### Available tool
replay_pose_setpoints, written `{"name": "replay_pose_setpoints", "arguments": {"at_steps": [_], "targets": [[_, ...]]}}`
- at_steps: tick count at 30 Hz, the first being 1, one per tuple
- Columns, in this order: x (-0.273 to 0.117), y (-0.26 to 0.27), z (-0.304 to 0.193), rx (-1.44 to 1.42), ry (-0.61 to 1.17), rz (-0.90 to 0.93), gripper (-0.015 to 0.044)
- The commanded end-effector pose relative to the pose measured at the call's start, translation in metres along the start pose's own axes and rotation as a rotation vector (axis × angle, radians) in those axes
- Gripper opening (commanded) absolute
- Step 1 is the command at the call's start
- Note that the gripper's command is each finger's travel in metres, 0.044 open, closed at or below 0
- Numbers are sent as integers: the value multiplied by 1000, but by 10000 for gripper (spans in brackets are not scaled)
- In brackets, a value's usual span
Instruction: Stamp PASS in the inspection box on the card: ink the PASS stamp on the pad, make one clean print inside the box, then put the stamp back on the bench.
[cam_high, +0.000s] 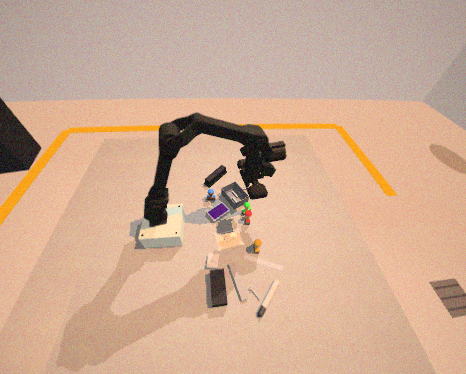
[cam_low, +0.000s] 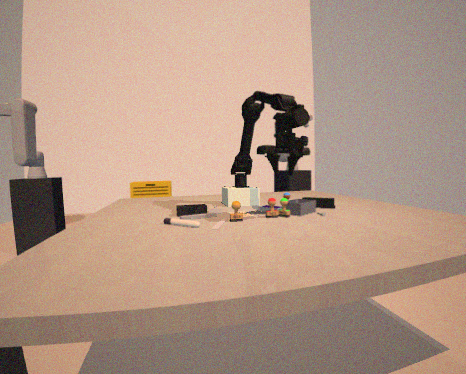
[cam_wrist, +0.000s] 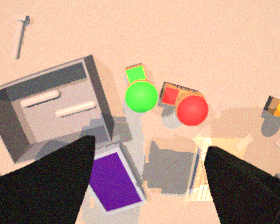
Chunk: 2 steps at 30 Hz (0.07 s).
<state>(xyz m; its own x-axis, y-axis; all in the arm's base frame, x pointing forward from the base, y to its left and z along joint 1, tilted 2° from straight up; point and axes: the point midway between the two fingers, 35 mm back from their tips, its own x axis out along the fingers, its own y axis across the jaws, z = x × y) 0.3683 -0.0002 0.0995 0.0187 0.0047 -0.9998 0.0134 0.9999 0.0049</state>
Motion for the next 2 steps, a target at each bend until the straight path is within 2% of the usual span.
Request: {"name": "replay_pose_setpoints", "arguments": {"at_steps": [1,2], "targets": [[0,0,0,0,0,0,261],[0,0,0,0,0,0,261]]}}
